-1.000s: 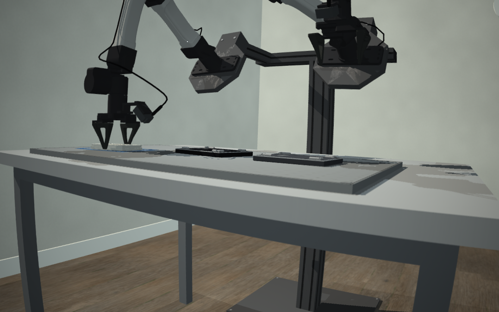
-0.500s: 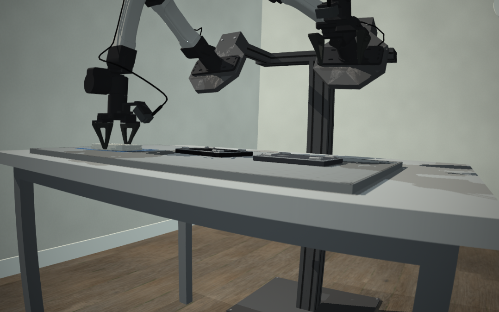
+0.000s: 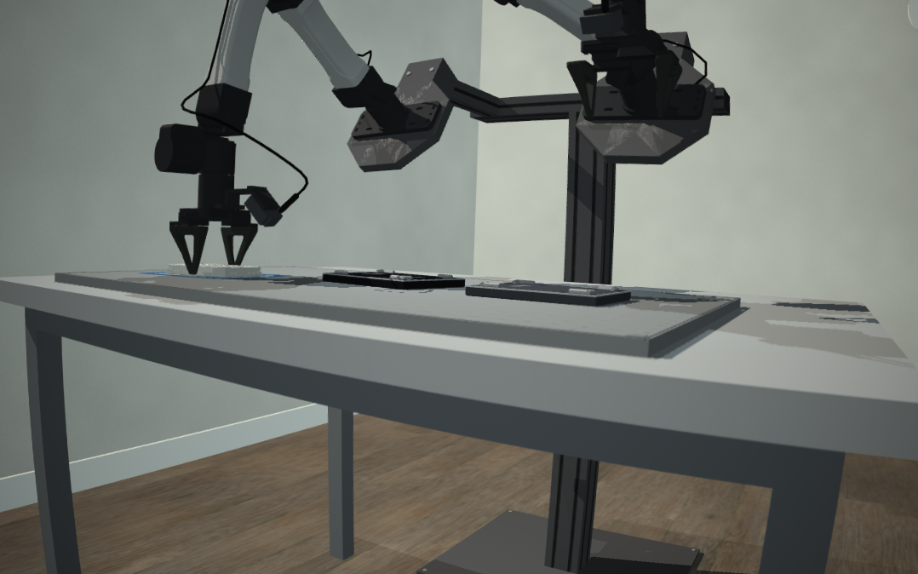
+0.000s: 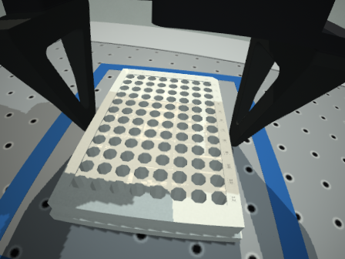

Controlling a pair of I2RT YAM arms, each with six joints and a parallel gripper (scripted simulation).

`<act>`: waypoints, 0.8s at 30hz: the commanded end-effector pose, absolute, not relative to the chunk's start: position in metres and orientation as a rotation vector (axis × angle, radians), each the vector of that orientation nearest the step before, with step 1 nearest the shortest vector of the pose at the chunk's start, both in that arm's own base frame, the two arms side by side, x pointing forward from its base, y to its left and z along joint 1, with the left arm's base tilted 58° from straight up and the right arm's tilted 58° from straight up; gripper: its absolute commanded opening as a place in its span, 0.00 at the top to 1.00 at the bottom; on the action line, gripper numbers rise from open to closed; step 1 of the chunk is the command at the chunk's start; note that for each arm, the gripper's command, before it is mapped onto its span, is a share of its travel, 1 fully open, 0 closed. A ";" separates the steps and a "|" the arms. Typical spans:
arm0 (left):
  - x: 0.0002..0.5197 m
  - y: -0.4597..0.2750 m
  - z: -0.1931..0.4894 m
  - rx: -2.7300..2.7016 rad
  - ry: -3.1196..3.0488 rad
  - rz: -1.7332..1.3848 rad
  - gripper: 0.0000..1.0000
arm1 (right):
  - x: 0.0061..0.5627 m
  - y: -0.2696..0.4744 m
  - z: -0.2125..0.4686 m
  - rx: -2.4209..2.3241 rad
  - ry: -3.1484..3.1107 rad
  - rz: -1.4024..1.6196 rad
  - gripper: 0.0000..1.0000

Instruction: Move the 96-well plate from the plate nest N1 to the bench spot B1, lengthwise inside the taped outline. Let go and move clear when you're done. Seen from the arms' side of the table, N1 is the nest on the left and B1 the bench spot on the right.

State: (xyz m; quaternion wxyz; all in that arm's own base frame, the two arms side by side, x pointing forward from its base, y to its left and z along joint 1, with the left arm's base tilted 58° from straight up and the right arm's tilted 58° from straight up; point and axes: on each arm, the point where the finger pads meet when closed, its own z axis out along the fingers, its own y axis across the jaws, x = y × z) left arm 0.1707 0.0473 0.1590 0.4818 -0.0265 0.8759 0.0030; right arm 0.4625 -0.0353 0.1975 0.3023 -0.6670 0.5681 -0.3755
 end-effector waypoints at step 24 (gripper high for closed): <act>0.171 0.047 0.161 -0.052 2.129 0.008 0.00 | 0.445 -0.037 0.204 -1.767 1.508 -0.996 0.00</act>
